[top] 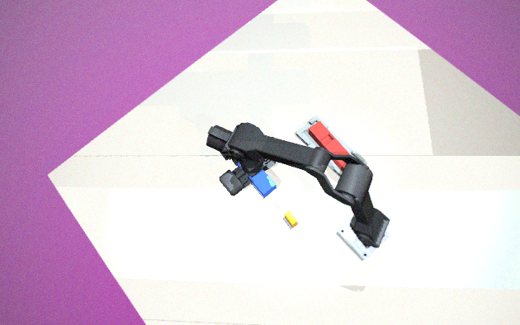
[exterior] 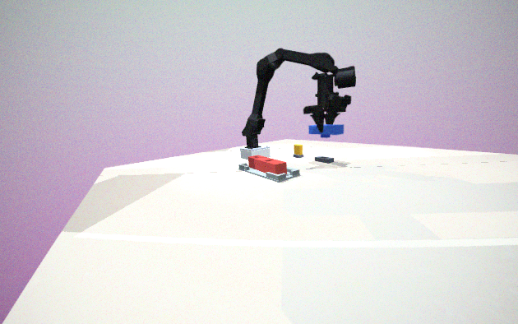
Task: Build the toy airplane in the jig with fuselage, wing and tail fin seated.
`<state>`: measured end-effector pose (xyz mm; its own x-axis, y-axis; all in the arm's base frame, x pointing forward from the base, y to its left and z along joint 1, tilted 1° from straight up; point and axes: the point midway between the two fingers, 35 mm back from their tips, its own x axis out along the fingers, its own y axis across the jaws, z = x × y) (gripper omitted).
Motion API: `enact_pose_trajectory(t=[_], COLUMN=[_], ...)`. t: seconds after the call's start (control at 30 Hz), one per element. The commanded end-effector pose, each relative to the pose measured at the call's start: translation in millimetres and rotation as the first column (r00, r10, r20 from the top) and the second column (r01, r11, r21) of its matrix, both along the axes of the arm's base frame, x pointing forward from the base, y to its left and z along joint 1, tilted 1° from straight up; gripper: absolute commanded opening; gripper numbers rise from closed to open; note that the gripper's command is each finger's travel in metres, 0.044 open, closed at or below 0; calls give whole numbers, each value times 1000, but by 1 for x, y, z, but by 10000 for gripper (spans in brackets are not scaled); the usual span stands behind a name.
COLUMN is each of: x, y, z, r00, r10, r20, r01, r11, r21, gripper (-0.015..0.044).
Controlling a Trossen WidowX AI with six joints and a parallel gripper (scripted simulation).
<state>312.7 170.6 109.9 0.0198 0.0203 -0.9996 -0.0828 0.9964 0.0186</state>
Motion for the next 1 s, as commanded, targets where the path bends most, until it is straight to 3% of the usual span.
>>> enact_pose_trajectory(t=[0.0, 0.33, 0.97], x=[-1, -4, 14], y=[-1, -5, -64], z=[11, 31, 19], r00=[1000, 1000, 936], r10=[3, 16, 351], r20=[1, 1, 7], r01=[-3, -16, -351], r11=[1000, 1000, 936], r21=[0, 0, -15], gripper=[0, 0, 0])
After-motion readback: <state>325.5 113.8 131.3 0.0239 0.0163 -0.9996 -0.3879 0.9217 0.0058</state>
